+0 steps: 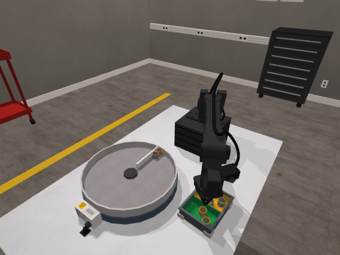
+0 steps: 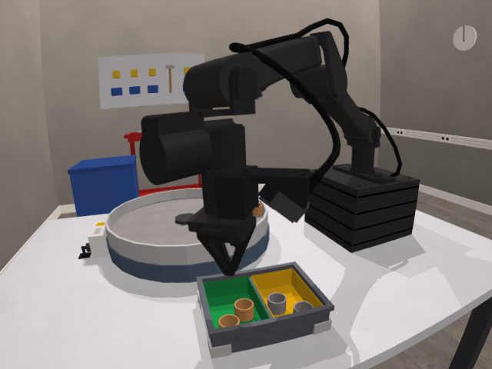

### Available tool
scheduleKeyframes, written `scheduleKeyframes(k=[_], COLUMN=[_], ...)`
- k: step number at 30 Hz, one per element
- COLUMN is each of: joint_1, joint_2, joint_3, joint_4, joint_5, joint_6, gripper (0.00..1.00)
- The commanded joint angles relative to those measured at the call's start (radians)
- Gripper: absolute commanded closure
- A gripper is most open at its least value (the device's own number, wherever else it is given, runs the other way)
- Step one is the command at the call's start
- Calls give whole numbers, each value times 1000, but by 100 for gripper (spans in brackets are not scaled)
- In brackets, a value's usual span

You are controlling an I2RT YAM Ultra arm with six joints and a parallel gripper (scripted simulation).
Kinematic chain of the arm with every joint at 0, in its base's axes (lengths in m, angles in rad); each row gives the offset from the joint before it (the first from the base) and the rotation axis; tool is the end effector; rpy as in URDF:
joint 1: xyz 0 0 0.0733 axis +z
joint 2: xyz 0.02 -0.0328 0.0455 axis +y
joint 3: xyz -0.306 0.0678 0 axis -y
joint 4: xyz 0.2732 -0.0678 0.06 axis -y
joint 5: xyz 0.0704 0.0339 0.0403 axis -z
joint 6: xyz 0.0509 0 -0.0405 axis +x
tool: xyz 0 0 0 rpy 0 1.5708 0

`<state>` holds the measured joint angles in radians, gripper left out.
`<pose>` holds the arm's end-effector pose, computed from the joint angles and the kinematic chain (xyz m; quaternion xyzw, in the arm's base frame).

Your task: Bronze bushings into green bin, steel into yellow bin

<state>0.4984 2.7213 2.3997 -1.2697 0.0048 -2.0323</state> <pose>0.5045 0.2755 0.0930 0.9537 -0.3007 -0.0054 0.0090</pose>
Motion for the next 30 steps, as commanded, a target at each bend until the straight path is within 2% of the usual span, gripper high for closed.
scheduleKeyframes(k=[1,5,7,11,22,24,30], joint_1=[-15,-24,-24,-36,-89,-89,-136], joint_2=[-58,-90,-90,-129,-270,-270,-363], joint_3=[-38,-99,-99,-176,-443,-443,-616], joint_4=[25,53,53,89,211,211,291], joint_5=[2,2,2,1,0,0,-1], joint_6=[12,17,17,24,49,49,66], gripper=[88,88,88,88,88,88,88])
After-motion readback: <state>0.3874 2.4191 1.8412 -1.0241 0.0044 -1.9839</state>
